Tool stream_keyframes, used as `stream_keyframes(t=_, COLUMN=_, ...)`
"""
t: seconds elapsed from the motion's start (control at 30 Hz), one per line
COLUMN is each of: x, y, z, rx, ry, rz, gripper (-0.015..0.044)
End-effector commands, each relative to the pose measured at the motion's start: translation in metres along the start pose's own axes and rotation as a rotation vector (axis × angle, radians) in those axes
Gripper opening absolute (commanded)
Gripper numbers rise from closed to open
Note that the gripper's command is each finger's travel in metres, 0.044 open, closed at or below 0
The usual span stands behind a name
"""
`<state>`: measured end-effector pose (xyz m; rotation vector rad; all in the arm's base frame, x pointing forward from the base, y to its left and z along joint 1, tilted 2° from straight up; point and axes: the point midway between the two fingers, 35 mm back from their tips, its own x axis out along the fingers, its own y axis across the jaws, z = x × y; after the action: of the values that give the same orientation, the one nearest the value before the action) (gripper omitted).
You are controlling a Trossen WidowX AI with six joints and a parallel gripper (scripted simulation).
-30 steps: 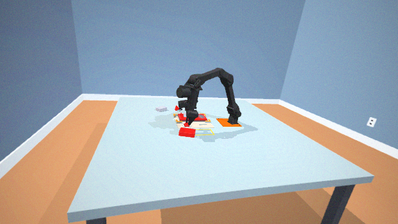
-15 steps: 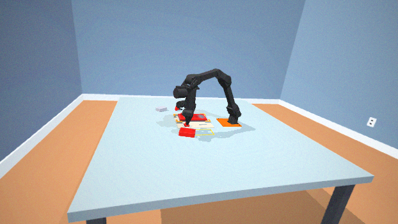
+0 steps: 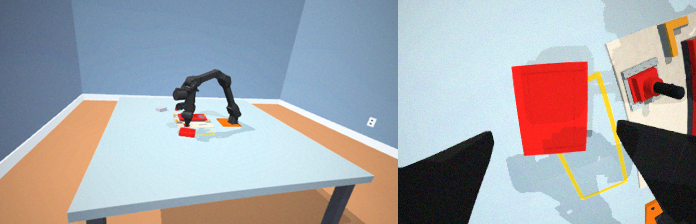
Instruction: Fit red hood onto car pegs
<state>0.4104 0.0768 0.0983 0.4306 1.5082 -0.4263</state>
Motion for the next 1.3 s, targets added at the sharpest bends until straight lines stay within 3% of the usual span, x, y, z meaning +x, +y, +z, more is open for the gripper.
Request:
stream_keyframes(t=0.0, x=0.007, y=0.0, z=-0.002, rx=0.004, ry=0.012, rz=-0.002, gripper=0.044)
stream_keyframes(t=1.27, x=0.04, y=-0.001, z=-0.002, rx=0.004, ry=0.012, rz=-0.002, gripper=0.044)
